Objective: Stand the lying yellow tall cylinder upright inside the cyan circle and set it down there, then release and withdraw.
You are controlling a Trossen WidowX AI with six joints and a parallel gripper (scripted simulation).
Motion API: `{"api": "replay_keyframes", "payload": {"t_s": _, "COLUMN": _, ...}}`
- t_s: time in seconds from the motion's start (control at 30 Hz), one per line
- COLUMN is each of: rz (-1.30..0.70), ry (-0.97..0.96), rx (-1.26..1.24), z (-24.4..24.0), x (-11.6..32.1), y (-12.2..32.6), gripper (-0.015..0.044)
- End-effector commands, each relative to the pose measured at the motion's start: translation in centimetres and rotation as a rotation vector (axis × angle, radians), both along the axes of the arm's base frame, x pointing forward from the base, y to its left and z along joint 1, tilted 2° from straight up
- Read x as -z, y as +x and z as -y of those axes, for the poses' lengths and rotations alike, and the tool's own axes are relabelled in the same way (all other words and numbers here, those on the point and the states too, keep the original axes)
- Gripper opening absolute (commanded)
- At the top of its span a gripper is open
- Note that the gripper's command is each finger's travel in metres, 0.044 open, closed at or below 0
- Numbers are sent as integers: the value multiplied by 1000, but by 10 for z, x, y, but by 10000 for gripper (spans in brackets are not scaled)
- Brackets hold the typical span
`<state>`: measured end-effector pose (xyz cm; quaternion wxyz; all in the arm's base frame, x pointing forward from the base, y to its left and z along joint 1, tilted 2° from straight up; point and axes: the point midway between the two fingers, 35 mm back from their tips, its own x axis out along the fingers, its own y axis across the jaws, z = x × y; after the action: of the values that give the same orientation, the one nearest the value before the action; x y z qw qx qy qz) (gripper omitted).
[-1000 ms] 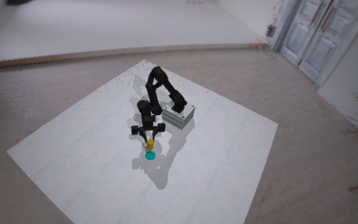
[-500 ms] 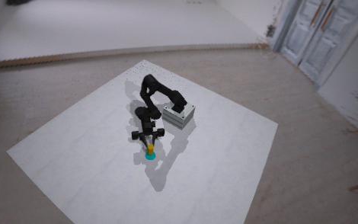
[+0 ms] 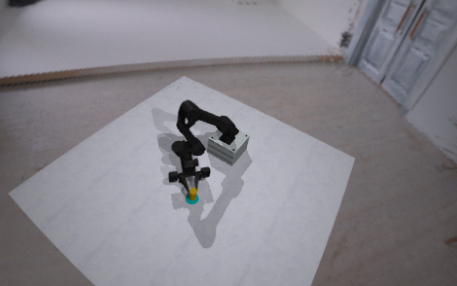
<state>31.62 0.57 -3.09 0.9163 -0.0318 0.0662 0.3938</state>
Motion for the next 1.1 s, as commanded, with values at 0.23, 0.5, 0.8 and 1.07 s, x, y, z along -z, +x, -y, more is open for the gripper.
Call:
{"api": "replay_keyframes", "payload": {"t_s": 0.23, "rz": 6, "ry": -6, "rx": 2, "z": 1, "x": 1, "y": 2, "gripper": 236}}
{"api": "replay_keyframes", "payload": {"t_s": 0.5, "rz": 6, "ry": -6, "rx": 2, "z": 1, "x": 1, "y": 2, "gripper": 400}}
{"api": "replay_keyframes", "payload": {"t_s": 0.8, "rz": 29, "ry": 14, "rx": 17, "z": 4, "x": -32, "y": 2, "gripper": 400}}
{"api": "replay_keyframes", "payload": {"t_s": 1.07, "rz": 59, "ry": 43, "rx": 34, "z": 6, "x": -77, "y": -3, "gripper": 400}}
